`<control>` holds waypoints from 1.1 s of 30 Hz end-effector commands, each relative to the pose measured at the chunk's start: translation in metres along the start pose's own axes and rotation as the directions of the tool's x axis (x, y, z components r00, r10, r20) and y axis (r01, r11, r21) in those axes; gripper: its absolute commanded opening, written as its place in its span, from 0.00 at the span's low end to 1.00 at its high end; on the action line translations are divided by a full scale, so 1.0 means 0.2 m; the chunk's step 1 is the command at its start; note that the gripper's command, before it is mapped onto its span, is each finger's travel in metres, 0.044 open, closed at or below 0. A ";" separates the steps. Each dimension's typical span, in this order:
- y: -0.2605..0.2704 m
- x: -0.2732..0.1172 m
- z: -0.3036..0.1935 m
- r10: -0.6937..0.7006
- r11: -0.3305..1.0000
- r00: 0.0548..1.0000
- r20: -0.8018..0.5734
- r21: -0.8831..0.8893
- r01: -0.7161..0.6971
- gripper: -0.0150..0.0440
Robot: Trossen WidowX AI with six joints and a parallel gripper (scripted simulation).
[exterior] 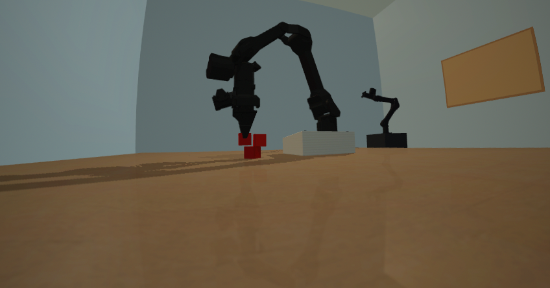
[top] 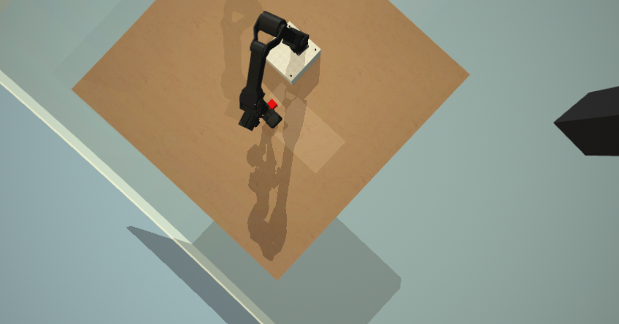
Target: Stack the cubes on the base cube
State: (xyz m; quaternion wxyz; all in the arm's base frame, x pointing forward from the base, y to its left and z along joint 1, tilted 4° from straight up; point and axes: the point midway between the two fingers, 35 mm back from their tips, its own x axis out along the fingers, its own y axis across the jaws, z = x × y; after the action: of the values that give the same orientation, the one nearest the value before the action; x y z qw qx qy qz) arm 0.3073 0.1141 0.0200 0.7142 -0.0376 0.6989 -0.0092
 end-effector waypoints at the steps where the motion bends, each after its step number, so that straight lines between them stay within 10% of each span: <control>1: 0.00 0.01 -0.01 0.002 1.000 1.000 -0.004 -0.003 -0.002 0.43; 33: 0.00 -0.07 0.00 0.000 1.000 1.000 -0.002 0.000 0.000 0.60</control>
State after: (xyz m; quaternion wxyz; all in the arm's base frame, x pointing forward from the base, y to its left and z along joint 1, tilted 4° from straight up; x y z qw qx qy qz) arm 0.3037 0.1134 0.0271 0.7101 -0.0399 0.7029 -0.0097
